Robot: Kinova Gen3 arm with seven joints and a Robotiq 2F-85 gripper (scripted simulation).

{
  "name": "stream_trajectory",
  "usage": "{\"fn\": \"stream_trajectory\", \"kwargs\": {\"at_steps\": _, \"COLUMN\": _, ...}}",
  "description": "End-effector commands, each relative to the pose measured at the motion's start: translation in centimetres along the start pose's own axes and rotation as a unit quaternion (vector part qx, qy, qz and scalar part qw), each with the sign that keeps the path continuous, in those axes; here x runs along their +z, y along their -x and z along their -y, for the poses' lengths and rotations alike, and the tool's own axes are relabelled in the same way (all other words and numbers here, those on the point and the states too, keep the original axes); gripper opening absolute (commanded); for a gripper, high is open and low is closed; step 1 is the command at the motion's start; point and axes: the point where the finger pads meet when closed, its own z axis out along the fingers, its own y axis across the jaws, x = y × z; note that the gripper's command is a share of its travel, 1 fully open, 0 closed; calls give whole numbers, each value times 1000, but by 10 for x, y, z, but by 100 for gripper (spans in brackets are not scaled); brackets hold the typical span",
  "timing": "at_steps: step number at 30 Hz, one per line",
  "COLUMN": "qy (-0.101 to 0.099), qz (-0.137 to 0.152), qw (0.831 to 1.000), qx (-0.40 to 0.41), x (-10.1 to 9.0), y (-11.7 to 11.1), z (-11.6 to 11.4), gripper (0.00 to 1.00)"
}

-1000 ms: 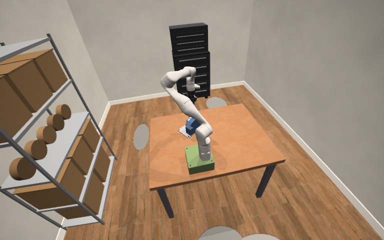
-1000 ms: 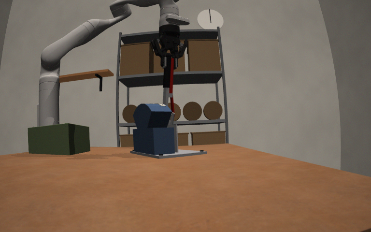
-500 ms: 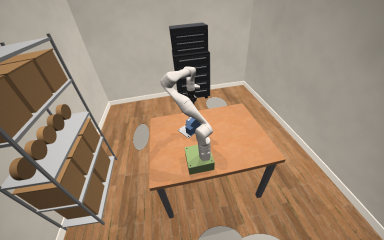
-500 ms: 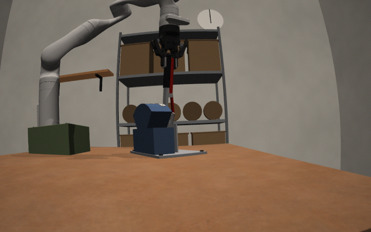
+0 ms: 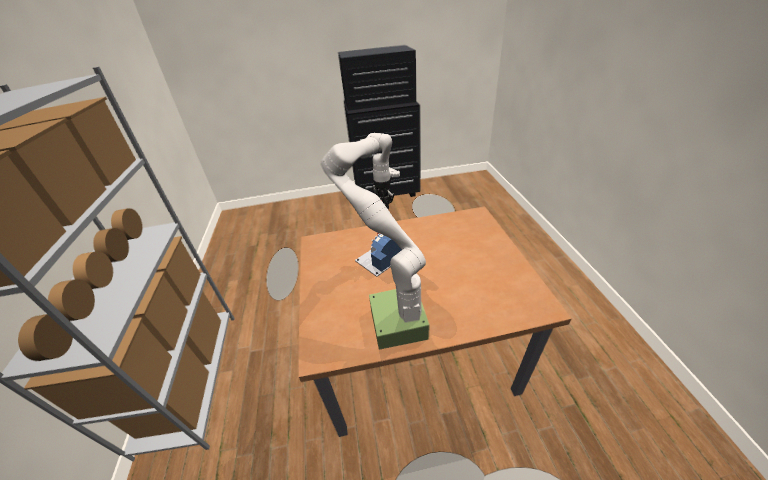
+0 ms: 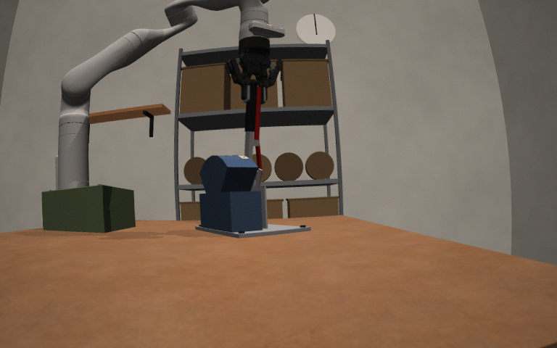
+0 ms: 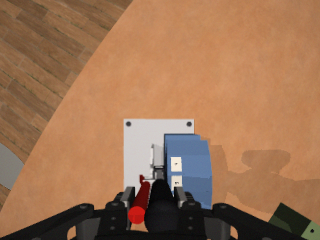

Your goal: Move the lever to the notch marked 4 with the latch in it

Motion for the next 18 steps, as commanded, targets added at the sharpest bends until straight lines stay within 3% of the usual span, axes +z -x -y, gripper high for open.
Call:
{"fn": "stream_trajectory", "kwargs": {"at_steps": 1, "qy": -2, "qz": -10, "qw": 1000, "qx": -5, "x": 3, "y": -11, "z": 3, "gripper": 0}}
{"fn": "stream_trajectory", "kwargs": {"at_steps": 18, "qy": -2, "qz": -10, "qw": 1000, "qx": -2, "x": 9, "y": -39, "z": 2, "gripper": 0}}
